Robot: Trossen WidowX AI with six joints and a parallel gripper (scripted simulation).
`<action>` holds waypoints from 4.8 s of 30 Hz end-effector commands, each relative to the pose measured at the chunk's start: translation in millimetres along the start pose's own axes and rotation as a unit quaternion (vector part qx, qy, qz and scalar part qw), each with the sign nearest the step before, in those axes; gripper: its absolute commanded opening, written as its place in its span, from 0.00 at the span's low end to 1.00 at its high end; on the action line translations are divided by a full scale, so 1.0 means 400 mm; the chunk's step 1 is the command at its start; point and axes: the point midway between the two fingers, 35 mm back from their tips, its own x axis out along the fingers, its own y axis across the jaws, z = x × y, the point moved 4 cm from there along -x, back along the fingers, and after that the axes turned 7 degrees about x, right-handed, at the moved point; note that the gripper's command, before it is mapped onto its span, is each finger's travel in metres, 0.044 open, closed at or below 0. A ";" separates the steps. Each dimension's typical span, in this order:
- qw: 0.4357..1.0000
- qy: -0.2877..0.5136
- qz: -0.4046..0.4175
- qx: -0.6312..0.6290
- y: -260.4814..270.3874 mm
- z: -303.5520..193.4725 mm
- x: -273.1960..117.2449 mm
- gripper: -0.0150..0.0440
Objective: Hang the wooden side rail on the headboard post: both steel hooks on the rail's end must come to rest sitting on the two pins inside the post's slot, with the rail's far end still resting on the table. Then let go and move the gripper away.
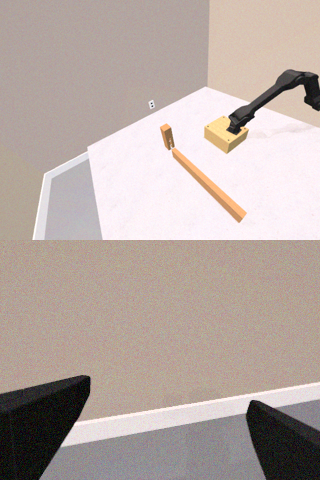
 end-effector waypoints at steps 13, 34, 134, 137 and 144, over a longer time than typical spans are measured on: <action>1.000 0.000 0.000 0.000 0.058 0.312 -0.104 1.00; 0.982 0.034 -0.157 -0.105 -0.332 0.319 -0.275 1.00; 0.537 0.784 -0.307 0.056 0.075 -0.495 -2.123 1.00; 0.541 0.789 -0.282 0.076 0.145 -0.515 -2.096 1.00; 0.556 0.792 -0.233 0.102 0.252 -0.546 -2.034 1.00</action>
